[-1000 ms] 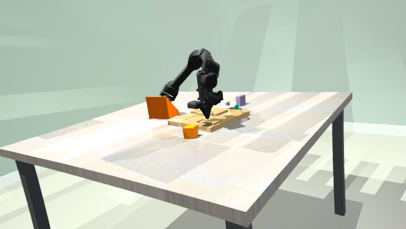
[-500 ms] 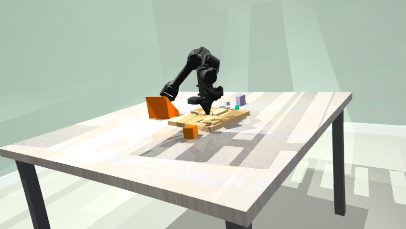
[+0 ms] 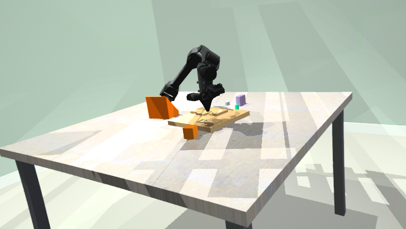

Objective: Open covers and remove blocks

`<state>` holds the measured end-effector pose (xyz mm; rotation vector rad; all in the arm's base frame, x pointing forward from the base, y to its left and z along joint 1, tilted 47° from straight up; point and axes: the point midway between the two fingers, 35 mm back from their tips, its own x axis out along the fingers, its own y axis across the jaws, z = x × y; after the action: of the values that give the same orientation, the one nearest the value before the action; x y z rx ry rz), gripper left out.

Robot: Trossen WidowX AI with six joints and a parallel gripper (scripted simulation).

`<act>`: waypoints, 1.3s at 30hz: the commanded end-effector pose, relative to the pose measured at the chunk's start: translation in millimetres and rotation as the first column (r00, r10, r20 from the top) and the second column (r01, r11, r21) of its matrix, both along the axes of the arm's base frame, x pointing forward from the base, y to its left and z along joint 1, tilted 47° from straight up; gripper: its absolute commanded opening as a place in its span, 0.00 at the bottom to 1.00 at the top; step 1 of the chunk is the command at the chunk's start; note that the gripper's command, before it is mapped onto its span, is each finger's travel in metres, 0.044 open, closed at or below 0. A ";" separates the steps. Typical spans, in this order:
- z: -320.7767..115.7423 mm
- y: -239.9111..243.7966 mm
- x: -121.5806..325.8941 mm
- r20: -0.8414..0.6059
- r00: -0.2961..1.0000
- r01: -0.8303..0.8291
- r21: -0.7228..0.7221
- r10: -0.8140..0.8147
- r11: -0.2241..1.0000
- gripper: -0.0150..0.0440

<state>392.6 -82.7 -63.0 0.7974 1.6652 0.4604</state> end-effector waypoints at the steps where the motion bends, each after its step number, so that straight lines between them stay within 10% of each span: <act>1: 18.3 9.3 -2.7 -0.083 0.992 0.090 -0.016 -0.091 0.996 0.25; 14: 75.5 47.0 -36.3 -0.447 0.761 0.440 -0.179 -0.471 0.880 0.25; 30: 123.9 93.7 -99.9 -0.654 0.155 0.631 -0.511 -0.741 0.584 0.25; 39: 125.3 95.6 -103.0 -0.655 0.126 0.632 -0.526 -0.745 0.569 0.25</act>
<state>289.8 12.2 61.8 1.7782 1.8482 -0.9001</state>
